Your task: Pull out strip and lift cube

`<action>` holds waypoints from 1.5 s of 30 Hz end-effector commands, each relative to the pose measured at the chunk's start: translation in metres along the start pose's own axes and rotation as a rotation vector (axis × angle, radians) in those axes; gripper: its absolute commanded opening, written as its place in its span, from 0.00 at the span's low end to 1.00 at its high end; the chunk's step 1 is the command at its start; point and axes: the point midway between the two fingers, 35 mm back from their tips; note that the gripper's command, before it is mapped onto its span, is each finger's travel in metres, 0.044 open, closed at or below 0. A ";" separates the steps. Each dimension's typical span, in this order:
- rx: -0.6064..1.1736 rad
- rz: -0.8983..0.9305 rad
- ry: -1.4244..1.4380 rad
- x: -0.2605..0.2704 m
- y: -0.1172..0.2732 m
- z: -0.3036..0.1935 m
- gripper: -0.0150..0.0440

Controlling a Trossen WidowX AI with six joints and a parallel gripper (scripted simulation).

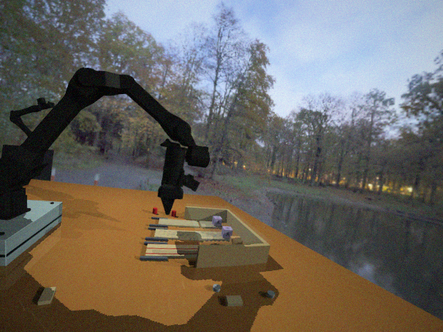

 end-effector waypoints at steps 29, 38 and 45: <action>0.007 0.003 -0.005 0.004 -0.055 -0.002 0.25; 0.008 0.003 -0.005 0.005 -0.063 -0.003 0.25; 0.008 0.003 -0.005 0.005 -0.063 -0.003 0.25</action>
Point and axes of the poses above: the point midway between the two fingers, 35 mm back from their tips, its own y axis back along the fingers, its own x axis across the jaws, z = x × y, and after that the axes turned 7 degrees about y, right-handed
